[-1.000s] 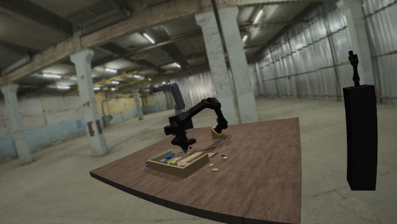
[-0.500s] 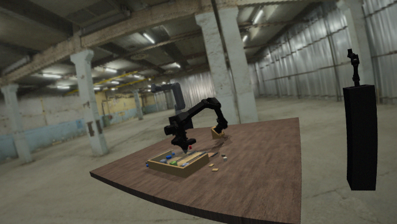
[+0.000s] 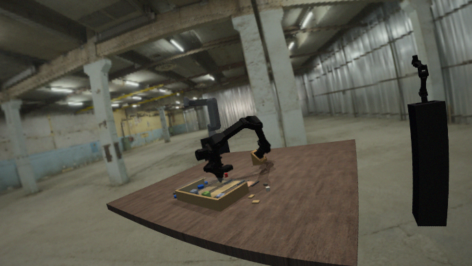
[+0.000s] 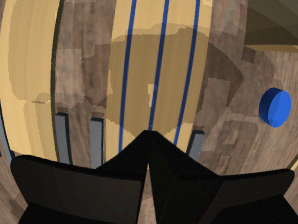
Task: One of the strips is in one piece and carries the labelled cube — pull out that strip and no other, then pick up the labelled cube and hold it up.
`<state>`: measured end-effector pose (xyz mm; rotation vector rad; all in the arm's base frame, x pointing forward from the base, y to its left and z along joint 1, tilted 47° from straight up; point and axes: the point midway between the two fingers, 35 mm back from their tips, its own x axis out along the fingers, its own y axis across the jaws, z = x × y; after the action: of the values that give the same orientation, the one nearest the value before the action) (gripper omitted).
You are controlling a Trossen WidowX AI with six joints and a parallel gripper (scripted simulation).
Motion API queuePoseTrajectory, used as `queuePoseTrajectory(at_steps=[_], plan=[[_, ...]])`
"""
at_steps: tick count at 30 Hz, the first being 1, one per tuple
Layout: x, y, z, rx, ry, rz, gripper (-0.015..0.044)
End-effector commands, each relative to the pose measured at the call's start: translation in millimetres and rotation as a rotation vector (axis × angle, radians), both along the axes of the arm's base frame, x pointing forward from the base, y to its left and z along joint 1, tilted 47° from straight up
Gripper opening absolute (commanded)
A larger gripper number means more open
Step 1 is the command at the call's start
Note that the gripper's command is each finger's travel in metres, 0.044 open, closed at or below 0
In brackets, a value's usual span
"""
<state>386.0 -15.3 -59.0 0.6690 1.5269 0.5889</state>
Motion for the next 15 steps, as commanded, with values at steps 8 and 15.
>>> queuePoseTrajectory(at_steps=[8, 15], plan=[[1.5, 4.4, -3.2, 0.007, 0.002, 0.003, 0.0000], [-1.6, 4.5, -3.4, 0.007, 0.002, 0.003, 0.0000]])
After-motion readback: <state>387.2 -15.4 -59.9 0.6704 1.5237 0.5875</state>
